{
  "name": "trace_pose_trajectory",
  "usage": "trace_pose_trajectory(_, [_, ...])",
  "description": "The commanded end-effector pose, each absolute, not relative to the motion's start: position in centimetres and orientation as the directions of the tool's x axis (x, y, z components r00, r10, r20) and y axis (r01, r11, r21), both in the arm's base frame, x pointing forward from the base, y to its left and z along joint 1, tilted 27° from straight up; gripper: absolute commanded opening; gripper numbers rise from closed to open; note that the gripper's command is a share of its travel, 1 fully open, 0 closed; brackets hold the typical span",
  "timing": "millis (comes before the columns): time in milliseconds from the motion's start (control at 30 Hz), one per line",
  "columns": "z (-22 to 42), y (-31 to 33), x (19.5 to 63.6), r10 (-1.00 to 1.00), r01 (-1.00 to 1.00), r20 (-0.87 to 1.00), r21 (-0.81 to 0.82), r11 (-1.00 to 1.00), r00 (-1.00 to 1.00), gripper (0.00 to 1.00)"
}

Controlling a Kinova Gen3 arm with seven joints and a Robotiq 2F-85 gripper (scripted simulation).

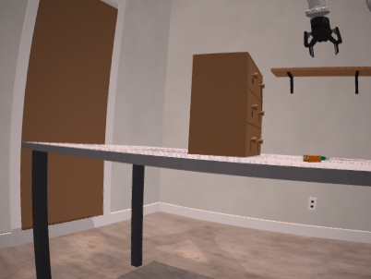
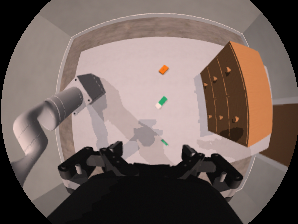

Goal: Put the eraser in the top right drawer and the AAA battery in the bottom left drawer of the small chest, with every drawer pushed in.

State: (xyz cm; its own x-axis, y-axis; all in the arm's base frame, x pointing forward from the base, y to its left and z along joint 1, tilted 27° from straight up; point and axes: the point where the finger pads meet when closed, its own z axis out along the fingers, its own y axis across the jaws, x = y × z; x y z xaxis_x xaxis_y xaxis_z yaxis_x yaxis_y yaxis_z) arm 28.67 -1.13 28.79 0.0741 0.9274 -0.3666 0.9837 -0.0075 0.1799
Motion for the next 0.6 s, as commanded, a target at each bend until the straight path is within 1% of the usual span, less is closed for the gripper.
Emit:
trace_pose_trajectory(0, [29.35,-0.57,29.2,0.925,0.975,-0.375,0.222,0.029,0.058,1.0])
trace_pose_trajectory(567, [29.65,-0.33,29.48,0.922,0.97,-0.384,0.238,0.049,0.048,1.0])
